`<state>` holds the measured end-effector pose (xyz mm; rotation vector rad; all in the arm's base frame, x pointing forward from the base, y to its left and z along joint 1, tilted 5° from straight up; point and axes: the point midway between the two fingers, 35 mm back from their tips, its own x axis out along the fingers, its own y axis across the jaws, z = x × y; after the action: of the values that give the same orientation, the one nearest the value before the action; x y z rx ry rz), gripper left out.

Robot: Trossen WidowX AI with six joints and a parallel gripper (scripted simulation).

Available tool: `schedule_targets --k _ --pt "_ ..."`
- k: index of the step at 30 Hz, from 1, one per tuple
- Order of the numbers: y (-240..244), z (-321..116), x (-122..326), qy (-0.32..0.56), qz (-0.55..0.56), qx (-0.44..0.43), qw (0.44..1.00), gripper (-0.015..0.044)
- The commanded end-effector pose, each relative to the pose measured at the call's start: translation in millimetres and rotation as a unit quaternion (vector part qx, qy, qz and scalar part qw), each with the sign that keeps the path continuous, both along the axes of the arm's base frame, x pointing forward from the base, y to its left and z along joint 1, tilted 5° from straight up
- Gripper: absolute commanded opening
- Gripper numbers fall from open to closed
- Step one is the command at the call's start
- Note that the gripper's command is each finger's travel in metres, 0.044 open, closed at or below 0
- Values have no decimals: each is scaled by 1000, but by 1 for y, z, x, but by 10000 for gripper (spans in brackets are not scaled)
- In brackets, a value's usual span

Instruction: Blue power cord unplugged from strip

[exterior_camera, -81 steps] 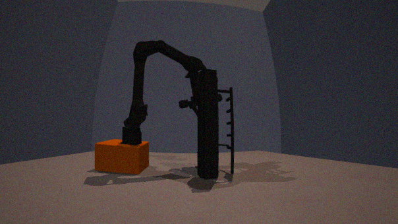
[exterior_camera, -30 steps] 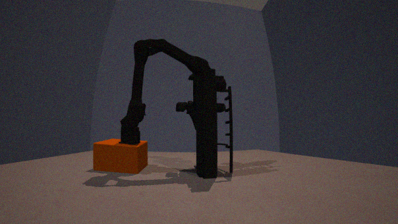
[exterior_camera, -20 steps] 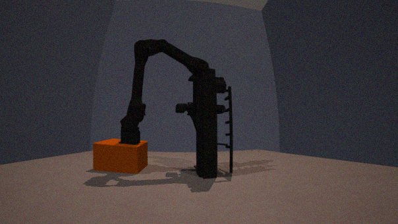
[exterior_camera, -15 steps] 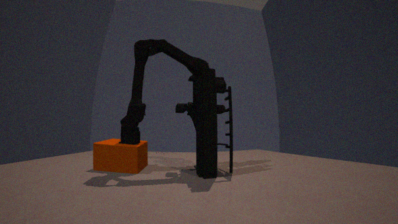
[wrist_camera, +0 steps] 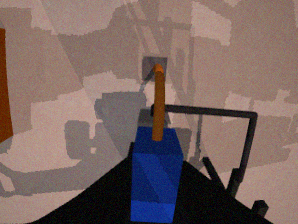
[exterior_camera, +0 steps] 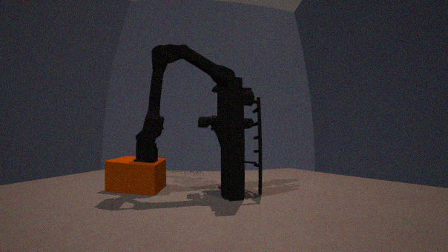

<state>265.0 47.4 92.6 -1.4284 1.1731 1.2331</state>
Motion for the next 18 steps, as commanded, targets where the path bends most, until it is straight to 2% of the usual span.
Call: schedule_targets --k 1,18 --pt "16 0 -1 1 5 13 1000 0" --pt "43 -2 -7 3 6 15 1000 0"
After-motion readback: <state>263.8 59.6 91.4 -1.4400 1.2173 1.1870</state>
